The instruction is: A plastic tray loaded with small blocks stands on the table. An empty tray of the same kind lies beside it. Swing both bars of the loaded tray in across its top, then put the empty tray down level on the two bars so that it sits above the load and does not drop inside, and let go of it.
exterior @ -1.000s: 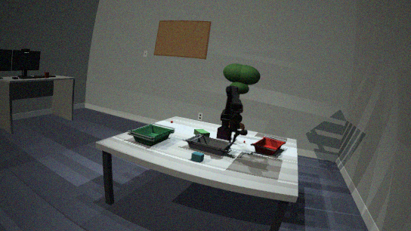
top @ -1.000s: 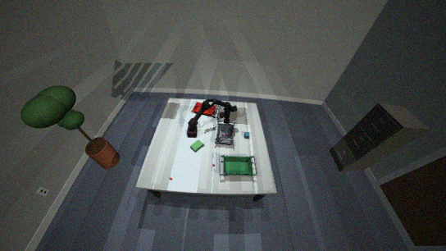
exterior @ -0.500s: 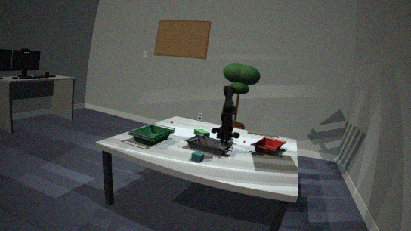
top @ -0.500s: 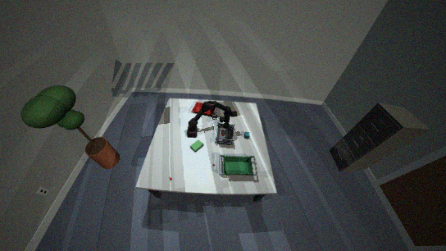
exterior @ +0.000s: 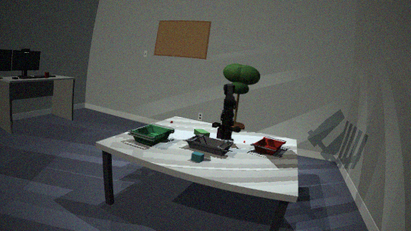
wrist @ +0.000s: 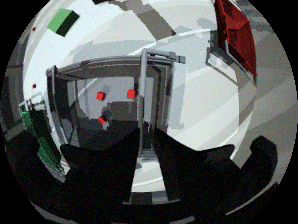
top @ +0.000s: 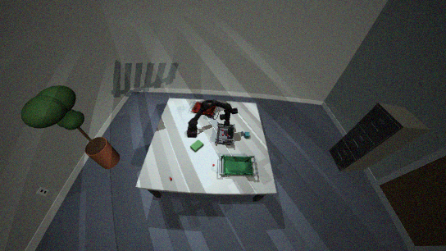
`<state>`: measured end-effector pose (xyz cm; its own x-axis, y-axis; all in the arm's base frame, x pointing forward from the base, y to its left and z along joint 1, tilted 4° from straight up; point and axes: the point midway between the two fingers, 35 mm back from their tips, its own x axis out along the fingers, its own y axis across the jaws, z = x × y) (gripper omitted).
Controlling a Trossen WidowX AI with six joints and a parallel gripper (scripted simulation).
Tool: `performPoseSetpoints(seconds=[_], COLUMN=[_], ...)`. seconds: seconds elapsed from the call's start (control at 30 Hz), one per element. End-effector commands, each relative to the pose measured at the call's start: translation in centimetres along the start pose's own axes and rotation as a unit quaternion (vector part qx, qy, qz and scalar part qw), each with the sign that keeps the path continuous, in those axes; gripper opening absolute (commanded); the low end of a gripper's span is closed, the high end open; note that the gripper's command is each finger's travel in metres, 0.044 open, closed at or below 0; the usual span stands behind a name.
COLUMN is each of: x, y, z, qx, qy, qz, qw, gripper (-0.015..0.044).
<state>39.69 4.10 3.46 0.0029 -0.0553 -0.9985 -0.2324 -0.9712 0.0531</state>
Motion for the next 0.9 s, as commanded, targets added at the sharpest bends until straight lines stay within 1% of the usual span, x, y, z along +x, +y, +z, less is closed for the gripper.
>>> performPoseSetpoints(seconds=[0.0,0.57,0.67,0.87], x=[0.38,0.38,0.38,0.38], y=[0.06,0.06,0.06,0.06], z=[0.08,0.08,0.08,0.08], qx=[0.0,0.0,0.0,0.0], qy=[-0.004,-0.004,-0.004,-0.004], qz=[0.001,0.001,0.001,0.001], qw=[1.0,1.0,1.0,1.0], gripper=[0.0082,0.0082,0.0003,0.0])
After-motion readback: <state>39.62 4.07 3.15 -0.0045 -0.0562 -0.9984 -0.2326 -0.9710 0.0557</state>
